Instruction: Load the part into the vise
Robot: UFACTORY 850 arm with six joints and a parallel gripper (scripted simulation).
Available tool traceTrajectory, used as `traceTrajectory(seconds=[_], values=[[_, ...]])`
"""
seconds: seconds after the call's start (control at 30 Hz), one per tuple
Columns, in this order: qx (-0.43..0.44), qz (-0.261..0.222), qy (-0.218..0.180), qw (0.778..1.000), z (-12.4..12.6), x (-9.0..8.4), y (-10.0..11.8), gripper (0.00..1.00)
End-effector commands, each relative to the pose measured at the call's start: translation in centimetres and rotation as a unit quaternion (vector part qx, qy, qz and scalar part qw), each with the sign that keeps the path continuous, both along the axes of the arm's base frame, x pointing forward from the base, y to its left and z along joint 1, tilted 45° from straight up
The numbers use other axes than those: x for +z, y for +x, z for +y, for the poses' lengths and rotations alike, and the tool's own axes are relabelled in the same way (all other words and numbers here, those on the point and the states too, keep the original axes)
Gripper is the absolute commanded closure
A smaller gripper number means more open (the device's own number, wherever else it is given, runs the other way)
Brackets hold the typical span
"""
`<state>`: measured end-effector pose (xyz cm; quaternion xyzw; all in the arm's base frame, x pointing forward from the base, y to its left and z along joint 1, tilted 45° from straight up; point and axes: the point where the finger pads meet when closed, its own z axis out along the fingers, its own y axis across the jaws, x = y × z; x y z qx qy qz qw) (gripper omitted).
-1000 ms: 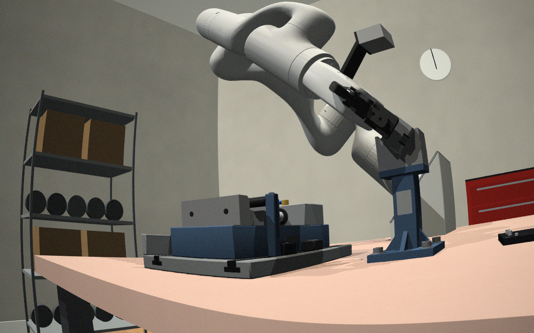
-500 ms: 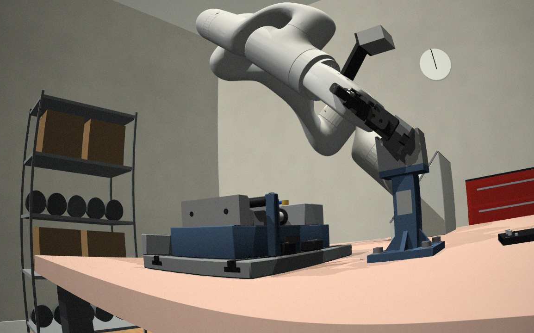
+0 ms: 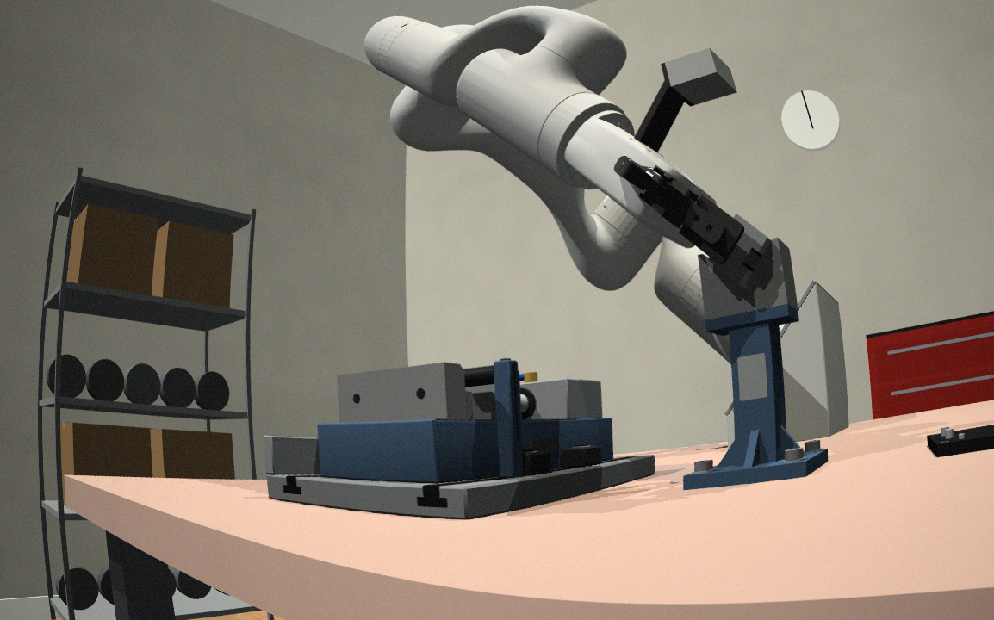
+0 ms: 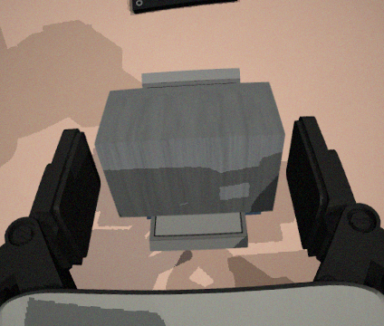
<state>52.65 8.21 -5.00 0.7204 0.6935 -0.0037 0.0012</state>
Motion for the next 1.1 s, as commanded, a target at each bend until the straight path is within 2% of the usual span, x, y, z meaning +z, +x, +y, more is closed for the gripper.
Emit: traceTrajectory(seconds=[0.0,1.07], values=[[0.0,-0.001,-0.001,1.0,0.06,0.05,0.07,0.11],[0.0,0.0,-0.016,1.0,0.1,0.05,0.05,0.11]])
